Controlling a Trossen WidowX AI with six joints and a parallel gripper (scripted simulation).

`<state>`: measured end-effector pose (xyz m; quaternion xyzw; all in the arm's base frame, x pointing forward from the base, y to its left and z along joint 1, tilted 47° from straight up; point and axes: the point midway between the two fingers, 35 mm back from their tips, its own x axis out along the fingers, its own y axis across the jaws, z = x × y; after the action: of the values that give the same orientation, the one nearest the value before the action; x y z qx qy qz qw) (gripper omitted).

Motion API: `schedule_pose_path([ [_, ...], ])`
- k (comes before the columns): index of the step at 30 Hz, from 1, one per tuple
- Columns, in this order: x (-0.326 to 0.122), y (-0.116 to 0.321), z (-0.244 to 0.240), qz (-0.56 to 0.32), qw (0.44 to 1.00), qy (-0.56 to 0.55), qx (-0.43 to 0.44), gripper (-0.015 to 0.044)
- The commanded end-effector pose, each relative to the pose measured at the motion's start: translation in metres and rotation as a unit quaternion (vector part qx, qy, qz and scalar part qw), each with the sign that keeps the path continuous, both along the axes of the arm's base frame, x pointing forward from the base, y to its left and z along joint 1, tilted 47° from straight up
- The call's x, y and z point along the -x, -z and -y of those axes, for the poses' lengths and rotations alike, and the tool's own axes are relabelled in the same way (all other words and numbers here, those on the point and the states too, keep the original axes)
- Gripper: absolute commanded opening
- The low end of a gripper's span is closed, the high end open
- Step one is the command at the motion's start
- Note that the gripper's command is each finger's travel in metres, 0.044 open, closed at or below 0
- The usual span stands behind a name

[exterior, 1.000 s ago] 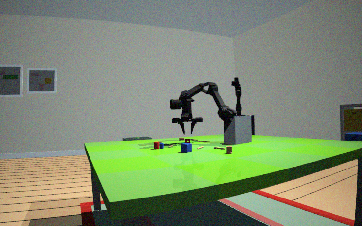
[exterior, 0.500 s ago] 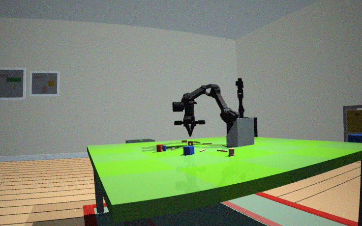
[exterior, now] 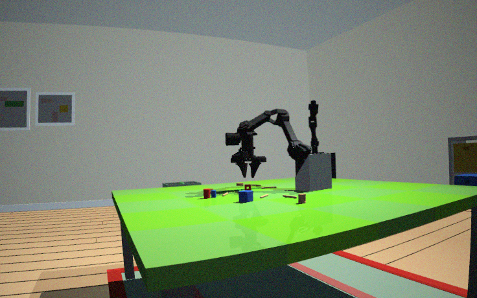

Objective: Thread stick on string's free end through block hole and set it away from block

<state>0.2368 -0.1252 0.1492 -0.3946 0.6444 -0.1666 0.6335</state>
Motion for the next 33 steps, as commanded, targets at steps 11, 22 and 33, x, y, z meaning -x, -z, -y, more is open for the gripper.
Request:
schedule_pose_path([
  [11, 0.04, -0.007, 0.013, 0.5, 0.714, 0.483, -0.082, 0.044],
  [22, 0.057, -0.009, 0.017, 0.647, 0.43, 0.622, -0.103, 0.044],
  [33, 0.072, -0.01, 0.02, 0.715, 0.094, 0.684, -0.112, 0.044],
])
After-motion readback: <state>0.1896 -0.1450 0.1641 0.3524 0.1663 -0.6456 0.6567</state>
